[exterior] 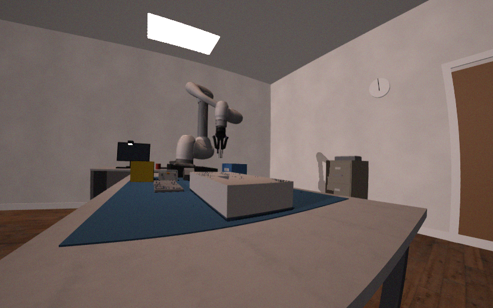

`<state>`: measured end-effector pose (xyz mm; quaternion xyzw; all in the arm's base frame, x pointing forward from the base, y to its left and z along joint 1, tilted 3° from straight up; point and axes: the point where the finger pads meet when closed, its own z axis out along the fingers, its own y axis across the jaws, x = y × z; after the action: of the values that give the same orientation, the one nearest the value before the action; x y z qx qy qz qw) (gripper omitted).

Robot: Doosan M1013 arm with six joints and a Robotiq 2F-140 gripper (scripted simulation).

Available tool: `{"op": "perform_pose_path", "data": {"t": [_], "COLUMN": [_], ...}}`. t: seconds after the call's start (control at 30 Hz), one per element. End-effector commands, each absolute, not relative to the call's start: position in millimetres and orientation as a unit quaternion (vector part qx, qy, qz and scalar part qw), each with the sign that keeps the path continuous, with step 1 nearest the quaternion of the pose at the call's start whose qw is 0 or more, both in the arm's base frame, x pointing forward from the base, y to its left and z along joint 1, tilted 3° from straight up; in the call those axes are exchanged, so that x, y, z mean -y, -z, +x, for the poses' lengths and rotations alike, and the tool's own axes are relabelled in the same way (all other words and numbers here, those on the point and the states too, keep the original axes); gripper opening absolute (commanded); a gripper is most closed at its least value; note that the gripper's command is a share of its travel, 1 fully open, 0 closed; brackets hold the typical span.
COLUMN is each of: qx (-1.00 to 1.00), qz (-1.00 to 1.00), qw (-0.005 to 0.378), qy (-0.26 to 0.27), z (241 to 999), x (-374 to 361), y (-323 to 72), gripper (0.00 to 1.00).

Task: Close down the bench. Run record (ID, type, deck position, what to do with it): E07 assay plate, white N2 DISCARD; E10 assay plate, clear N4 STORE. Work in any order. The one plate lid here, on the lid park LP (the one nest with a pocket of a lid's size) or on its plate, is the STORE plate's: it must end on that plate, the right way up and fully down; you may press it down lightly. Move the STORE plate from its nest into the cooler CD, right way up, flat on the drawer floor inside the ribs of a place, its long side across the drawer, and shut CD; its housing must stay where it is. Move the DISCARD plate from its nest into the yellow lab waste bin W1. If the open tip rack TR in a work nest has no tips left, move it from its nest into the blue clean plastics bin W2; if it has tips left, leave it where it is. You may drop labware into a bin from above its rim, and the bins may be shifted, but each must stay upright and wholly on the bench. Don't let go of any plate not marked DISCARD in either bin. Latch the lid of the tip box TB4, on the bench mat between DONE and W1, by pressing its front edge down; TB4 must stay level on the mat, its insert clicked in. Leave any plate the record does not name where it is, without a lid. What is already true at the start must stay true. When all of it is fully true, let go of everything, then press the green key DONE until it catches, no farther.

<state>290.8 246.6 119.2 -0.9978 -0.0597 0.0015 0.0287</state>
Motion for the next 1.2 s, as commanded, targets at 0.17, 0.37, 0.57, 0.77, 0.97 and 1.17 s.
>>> {"op": "perform_pose_path", "data": {"t": [0.17, 0.37, 0.57, 0.77, 0.97, 1.17], "qx": [0.060, 0.060, 0.060, 0.060, 0.060, 0.060], "qz": [-0.998, -0.998, -0.998, -0.998, -0.998, -0.998], "qw": [0.029, 0.029, 0.029, 0.029, 0.029, 0.029], "qy": [-0.002, -0.002, -0.002, -0.002, -0.002, -0.002], "z": [291, 291, 291, 290, 290, 290], "x": [-217, -193, -177, -153, -129, -113], "y": [-120, -120, -120, -120, -120, -120], "gripper": [0.00, 0.00, 0.00, 0.00, 0.00, 0.00]}}
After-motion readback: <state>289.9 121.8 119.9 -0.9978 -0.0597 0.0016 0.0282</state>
